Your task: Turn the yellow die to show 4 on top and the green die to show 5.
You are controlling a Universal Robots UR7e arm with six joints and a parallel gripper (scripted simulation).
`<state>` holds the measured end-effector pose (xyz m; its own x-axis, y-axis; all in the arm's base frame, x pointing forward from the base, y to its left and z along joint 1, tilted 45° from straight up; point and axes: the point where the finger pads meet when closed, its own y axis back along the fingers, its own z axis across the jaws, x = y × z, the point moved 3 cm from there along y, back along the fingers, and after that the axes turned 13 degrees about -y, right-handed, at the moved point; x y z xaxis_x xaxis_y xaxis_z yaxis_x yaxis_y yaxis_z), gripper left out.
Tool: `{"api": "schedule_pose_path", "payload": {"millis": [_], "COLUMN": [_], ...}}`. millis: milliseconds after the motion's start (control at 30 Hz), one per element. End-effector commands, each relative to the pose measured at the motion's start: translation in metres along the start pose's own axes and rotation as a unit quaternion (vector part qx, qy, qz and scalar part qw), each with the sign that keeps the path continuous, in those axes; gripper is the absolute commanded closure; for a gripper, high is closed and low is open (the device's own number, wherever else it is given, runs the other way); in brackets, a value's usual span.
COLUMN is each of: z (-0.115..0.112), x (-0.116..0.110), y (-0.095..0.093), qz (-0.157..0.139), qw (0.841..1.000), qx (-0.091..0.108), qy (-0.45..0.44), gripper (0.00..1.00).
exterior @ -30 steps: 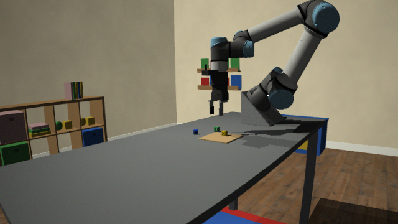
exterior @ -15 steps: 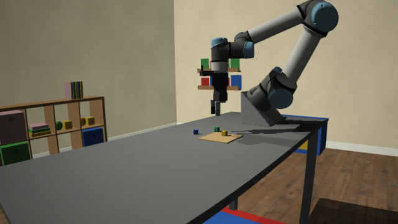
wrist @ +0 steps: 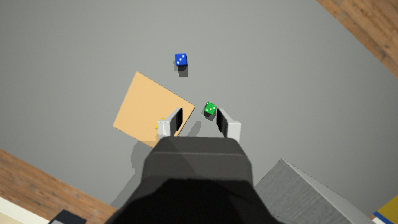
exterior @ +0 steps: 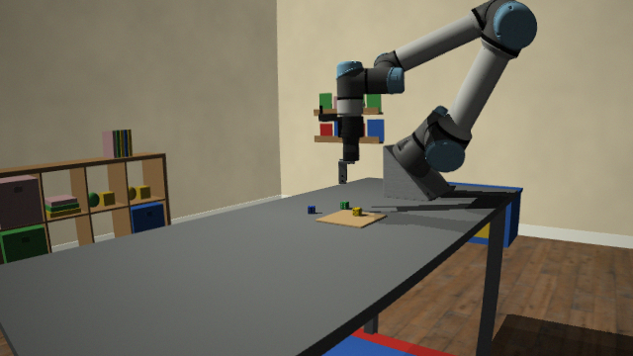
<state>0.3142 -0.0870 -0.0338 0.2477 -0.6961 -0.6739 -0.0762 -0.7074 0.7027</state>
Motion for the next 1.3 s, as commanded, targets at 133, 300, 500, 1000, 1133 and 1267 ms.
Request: {"api": "schedule_pose_path", "payload": {"millis": [133, 300, 500, 1000, 1133, 1267], "z": [0.011, 0.016, 0.019, 0.022, 0.022, 0.022], "x": [0.001, 0.001, 0.001, 0.000, 0.000, 0.000], "y": [-0.001, -0.002, -0.002, -0.003, -0.003, -0.003], "qz": [0.000, 0.000, 0.000, 0.000, 0.000, 0.000], "qw": [0.993, 0.987, 0.982, 0.974, 0.974, 0.974], "qx": [0.000, 0.000, 0.000, 0.000, 0.000, 0.000], "qy": [-0.115, -0.163, -0.190, -0.227, -0.228, -0.228], "gripper": [0.00, 0.00, 0.00, 0.00, 0.00, 0.30]}}
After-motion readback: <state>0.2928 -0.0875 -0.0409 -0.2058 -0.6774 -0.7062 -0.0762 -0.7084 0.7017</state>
